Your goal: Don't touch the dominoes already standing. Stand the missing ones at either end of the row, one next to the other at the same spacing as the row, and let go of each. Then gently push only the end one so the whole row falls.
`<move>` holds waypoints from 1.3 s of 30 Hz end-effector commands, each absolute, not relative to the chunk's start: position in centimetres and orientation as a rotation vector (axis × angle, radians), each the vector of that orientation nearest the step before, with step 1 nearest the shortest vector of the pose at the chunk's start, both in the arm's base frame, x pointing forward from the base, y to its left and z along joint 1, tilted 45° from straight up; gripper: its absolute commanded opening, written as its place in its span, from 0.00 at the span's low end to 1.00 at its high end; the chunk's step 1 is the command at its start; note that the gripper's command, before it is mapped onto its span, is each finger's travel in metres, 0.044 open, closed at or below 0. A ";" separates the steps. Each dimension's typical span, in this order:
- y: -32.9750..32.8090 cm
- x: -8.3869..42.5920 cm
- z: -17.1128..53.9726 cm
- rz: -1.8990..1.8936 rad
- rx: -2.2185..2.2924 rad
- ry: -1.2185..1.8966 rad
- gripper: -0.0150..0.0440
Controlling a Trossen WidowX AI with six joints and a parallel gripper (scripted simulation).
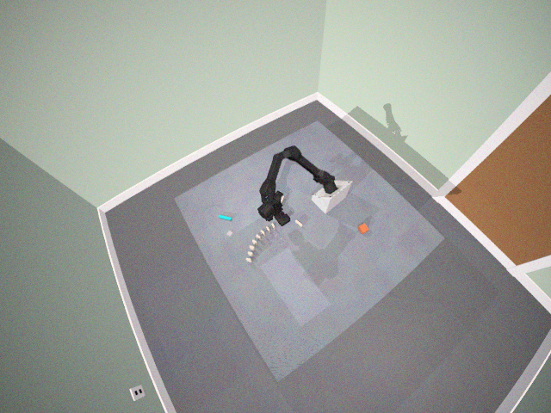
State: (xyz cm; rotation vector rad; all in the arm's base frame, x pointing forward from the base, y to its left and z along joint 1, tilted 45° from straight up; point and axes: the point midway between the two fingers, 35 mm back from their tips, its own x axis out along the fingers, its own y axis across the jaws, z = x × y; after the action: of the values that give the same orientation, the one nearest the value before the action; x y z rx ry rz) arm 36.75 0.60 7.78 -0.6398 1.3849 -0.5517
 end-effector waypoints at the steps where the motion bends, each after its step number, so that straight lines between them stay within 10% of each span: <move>1: -1.4 37.0 5.9 -0.556 -0.646 1.395 0.44; 26: -6.6 37.0 1.2 -0.565 -0.654 1.393 0.44; 39: -6.6 37.0 1.2 -0.565 -0.654 1.393 1.00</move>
State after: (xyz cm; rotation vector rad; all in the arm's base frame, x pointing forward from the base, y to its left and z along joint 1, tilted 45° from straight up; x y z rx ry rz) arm 37.05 -6.51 1.21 -0.6475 1.3904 -0.5648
